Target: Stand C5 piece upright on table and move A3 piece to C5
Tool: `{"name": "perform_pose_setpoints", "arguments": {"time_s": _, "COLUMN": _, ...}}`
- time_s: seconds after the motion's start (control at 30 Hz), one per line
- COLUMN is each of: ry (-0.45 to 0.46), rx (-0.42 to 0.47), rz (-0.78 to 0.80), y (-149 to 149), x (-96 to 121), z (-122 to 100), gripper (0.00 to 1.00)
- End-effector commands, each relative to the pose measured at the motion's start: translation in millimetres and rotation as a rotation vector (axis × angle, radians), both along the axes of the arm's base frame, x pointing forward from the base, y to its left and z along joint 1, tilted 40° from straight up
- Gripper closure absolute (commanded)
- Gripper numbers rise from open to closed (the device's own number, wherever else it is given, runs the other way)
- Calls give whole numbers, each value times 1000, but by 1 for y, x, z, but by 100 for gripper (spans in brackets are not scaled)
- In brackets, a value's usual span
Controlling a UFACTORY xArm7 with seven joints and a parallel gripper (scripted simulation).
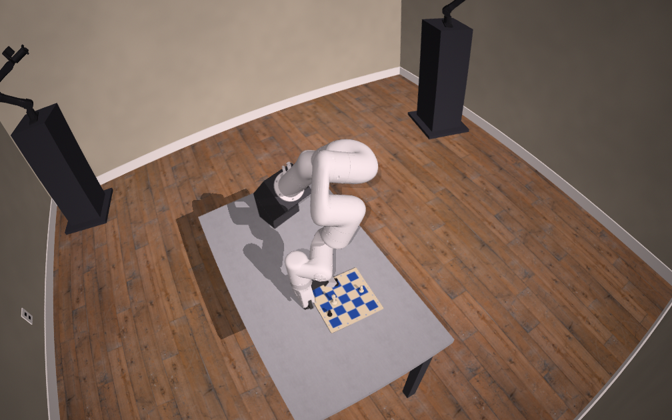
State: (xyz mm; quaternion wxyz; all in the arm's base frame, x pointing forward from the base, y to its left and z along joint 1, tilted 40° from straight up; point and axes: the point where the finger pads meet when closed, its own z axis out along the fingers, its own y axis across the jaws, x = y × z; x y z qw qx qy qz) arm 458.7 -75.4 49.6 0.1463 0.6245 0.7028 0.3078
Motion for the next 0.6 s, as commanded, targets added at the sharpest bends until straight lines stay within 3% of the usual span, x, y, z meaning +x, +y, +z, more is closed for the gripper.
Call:
{"name": "perform_pose_setpoints", "arguments": {"time_s": 0.0, "ry": -1, "rx": -1, "rz": -2, "y": -1, "x": 0, "z": 1, "gripper": 100}}
{"name": "perform_pose_setpoints", "arguments": {"time_s": 0.1, "ry": -1, "rx": -1, "rz": -2, "y": -1, "x": 0, "z": 1, "gripper": 100}}
{"name": "perform_pose_setpoints", "arguments": {"time_s": 0.13, "ry": -1, "rx": -1, "rz": -2, "y": -1, "x": 0, "z": 1, "gripper": 93}}
{"name": "perform_pose_setpoints", "arguments": {"time_s": 0.27, "ry": -1, "rx": -1, "rz": -2, "y": -1, "x": 0, "z": 1, "gripper": 93}}
{"name": "perform_pose_setpoints", "arguments": {"time_s": 0.3, "ry": -1, "rx": -1, "rz": -2, "y": -1, "x": 0, "z": 1, "gripper": 86}}
{"name": "perform_pose_setpoints", "arguments": {"time_s": 0.37, "ry": -1, "rx": -1, "rz": -2, "y": -1, "x": 0, "z": 1, "gripper": 86}}
{"name": "perform_pose_setpoints", "arguments": {"time_s": 0.4, "ry": -1, "rx": -1, "rz": -2, "y": -1, "x": 0, "z": 1, "gripper": 79}}
{"name": "perform_pose_setpoints", "arguments": {"time_s": 0.57, "ry": -1, "rx": -1, "rz": -2, "y": -1, "x": 0, "z": 1, "gripper": 73}}
